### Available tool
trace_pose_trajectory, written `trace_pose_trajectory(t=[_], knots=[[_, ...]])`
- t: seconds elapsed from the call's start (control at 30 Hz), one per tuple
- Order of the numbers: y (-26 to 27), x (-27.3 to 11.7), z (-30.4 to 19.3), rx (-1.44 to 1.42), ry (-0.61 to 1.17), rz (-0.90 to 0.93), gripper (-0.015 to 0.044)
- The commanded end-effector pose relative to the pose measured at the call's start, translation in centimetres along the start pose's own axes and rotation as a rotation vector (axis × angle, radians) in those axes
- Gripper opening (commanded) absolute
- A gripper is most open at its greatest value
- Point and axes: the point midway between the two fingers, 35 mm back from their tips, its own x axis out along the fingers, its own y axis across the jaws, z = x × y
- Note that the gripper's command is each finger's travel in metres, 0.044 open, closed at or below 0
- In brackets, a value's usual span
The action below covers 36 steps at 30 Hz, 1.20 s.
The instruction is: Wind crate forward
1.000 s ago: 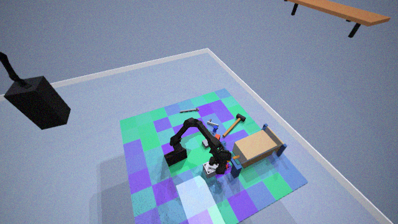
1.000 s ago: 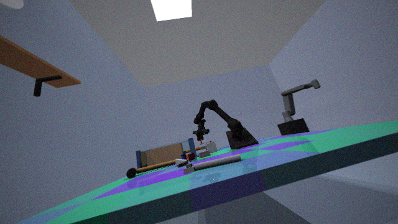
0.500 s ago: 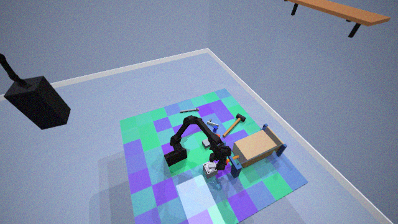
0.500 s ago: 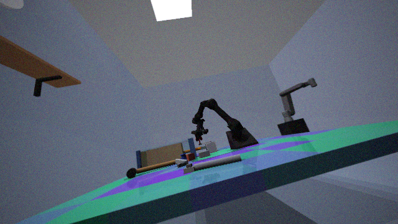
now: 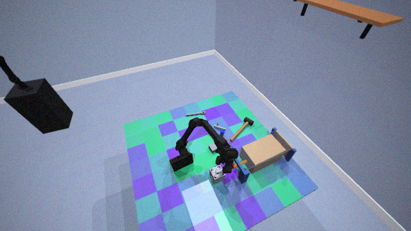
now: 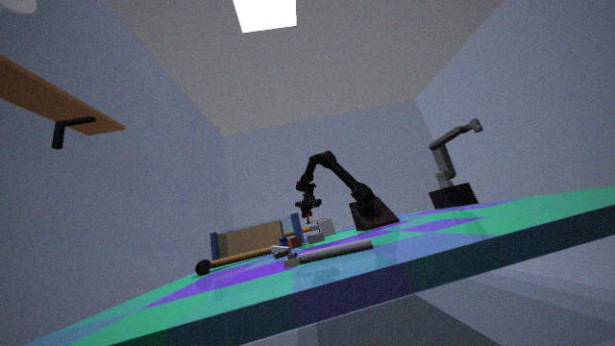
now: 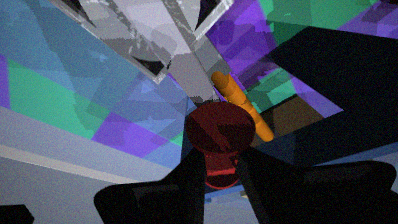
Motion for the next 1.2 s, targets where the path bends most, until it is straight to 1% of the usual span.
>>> trace_pose_trajectory(t=[0.0, 1.17], knots=[[-1.3, 0.1, 1.0, 0.013, -0.027, -0.025, 0.0000], [-4.0, -1.1, 3.6, 0.014, -0.030, -0.026, 0.0000]])
